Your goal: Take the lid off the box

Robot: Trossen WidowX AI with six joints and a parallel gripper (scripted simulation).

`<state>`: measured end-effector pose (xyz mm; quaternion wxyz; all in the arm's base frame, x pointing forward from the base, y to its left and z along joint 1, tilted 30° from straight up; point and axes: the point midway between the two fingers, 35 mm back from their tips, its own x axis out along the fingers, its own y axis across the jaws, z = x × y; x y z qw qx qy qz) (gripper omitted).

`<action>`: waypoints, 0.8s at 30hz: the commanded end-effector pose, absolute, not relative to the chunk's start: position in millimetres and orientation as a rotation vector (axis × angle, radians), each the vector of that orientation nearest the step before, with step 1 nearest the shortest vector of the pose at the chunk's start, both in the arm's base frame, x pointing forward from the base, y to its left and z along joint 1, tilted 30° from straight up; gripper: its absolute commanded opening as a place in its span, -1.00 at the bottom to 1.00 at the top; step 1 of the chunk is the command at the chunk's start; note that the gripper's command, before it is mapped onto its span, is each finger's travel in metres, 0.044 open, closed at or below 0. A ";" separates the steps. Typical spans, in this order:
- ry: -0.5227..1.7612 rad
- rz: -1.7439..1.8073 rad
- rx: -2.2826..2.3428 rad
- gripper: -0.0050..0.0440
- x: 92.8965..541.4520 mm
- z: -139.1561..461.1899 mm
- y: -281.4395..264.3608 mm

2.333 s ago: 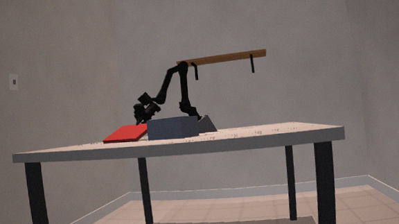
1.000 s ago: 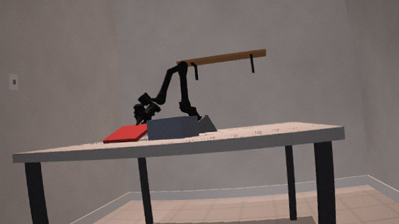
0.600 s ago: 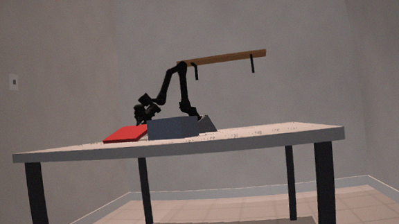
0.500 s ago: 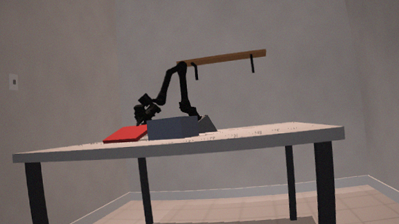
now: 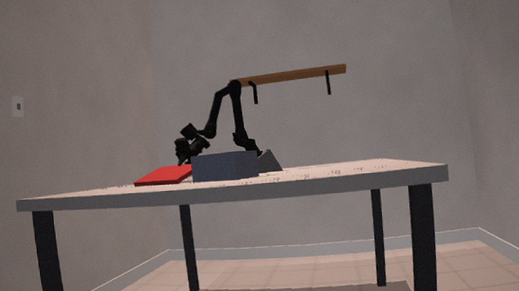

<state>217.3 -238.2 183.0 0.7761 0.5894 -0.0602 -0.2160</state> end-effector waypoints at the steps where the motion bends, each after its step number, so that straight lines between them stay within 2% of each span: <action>1: -0.127 -0.466 1.273 -0.34 217.5 181.2 -238.6; 24: -0.127 -0.466 1.273 -0.29 218.4 171.4 -241.8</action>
